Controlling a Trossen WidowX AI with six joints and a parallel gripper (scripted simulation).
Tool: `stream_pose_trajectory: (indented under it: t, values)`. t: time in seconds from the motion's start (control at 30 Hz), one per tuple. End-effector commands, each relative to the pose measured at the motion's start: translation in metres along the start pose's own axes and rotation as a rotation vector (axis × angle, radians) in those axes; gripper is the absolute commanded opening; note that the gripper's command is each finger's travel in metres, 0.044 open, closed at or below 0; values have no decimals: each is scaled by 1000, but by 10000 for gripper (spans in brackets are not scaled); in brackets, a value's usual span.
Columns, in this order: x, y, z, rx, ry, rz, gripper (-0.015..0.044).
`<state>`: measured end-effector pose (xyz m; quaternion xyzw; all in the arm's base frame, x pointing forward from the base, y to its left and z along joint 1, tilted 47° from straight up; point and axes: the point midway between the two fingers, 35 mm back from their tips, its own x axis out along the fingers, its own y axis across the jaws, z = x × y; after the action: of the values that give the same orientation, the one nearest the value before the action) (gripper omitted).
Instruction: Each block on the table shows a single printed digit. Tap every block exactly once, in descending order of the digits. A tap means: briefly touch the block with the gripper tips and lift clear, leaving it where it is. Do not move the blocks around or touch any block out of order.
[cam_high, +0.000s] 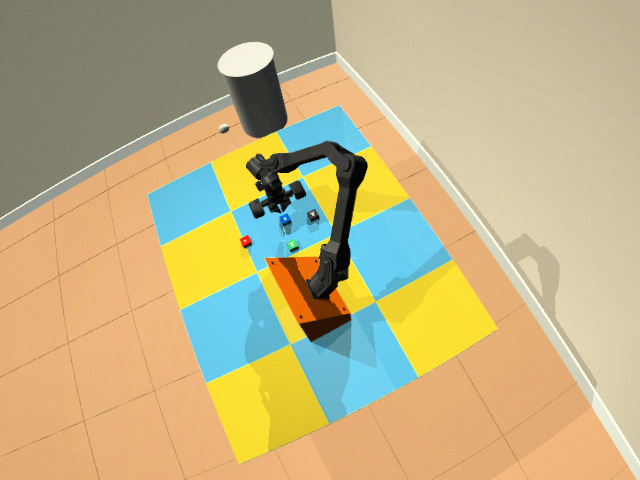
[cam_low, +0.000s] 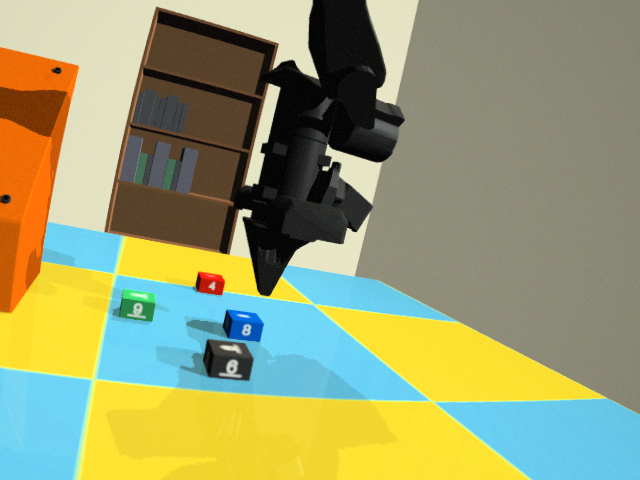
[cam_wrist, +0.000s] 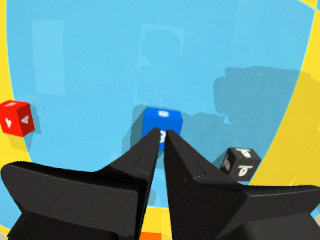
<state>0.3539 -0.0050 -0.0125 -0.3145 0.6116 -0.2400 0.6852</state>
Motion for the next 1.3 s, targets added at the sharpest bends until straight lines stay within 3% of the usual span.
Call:
stream_pose_trajectory:
  t: [0.0, 0.63, 0.77, 0.93, 1.1, 1.27]
  values:
    - [7, -1, -3, -8, 6, -8, 20]
    - [29, -1, -3, -8, 6, -9, 20]
    - [1, -1, -3, -7, 5, -7, 20]
    - [-5, 0, -2, -8, 6, -7, 20]
    - [-79, 1, -2, -8, 6, -4, 20]
    - [-82, -2, -3, -8, 6, -4, 20]
